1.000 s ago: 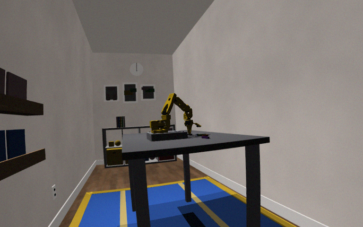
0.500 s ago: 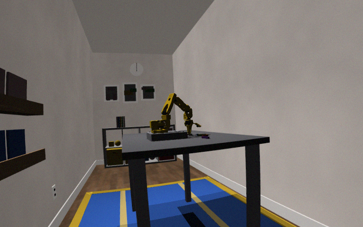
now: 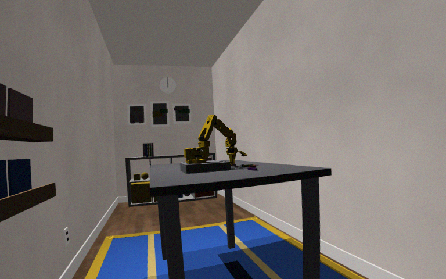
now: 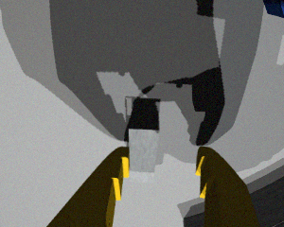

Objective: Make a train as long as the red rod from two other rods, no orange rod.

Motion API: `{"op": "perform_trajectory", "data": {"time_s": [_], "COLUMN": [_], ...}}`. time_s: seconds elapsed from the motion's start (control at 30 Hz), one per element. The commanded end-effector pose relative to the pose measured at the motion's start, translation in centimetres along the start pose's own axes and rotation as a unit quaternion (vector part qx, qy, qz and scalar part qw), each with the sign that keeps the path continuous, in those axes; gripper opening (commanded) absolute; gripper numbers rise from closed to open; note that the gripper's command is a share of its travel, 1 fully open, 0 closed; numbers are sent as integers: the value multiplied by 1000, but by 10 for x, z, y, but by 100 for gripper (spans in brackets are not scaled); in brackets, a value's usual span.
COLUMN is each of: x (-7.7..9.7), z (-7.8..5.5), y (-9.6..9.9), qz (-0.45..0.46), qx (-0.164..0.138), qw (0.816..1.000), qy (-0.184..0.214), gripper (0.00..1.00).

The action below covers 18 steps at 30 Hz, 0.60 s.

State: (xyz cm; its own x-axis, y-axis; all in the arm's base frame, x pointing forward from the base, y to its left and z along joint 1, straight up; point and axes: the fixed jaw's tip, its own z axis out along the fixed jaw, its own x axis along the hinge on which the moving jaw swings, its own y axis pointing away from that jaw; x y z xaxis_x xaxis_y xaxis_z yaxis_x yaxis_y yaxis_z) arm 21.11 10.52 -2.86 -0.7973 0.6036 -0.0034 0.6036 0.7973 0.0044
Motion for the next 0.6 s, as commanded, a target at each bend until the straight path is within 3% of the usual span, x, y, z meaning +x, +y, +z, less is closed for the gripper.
{"op": "perform_trajectory", "data": {"time_s": [0.0,0.57], "x": [3,3], "z": [3,0], "y": [-1,7], "qz": [-2,-2], "qx": [4,4], "qw": [1000,1000], "qy": [3,3], "gripper": [17,17]}}
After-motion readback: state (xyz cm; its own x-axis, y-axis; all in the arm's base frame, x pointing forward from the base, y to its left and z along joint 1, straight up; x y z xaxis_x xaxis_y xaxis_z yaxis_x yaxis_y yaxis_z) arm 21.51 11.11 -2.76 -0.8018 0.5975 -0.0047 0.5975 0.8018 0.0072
